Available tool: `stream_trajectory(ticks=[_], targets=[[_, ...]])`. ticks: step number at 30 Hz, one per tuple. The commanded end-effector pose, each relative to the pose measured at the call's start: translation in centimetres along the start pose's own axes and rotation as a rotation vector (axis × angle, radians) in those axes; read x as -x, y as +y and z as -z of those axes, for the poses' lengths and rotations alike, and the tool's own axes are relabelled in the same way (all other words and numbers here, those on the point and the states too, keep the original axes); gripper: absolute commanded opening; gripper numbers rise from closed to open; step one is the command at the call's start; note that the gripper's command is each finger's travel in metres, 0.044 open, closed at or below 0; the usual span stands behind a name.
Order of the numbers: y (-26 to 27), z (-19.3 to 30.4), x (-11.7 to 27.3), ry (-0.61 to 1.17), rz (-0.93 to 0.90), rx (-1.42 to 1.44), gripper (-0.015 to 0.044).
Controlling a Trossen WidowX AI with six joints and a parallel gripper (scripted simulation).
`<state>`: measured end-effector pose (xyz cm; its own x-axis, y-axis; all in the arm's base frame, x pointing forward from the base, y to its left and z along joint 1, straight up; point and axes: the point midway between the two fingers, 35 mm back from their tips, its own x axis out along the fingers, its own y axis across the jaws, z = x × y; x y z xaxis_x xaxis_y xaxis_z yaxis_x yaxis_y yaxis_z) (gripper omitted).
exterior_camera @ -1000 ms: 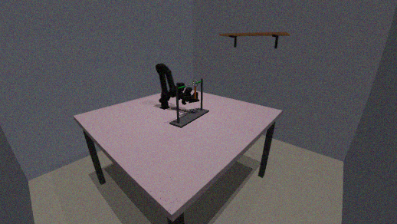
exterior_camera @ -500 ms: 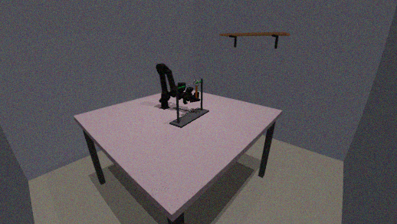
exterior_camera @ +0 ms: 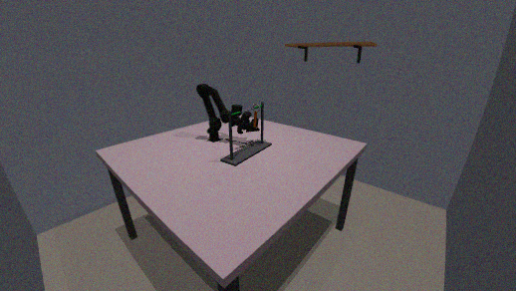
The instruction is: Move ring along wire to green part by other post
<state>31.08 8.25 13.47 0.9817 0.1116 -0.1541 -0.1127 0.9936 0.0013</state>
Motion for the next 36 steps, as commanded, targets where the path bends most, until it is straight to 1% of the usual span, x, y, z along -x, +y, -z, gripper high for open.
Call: stream_trajectory(ticks=[1, 12, 29, 36], targets=[[0.1, 0.0, 0.2, 0.016, 0.005, -0.005, -0.015], [0.4, 1.2, 0.9, 0.075, 0.006, -0.003, -0.015], [0.4, 1.2, 0.9, 0.076, 0.006, -0.003, -0.015], [0.5, 1.2, 0.8, 0.074, 0.001, 0.0, 0.0034]])
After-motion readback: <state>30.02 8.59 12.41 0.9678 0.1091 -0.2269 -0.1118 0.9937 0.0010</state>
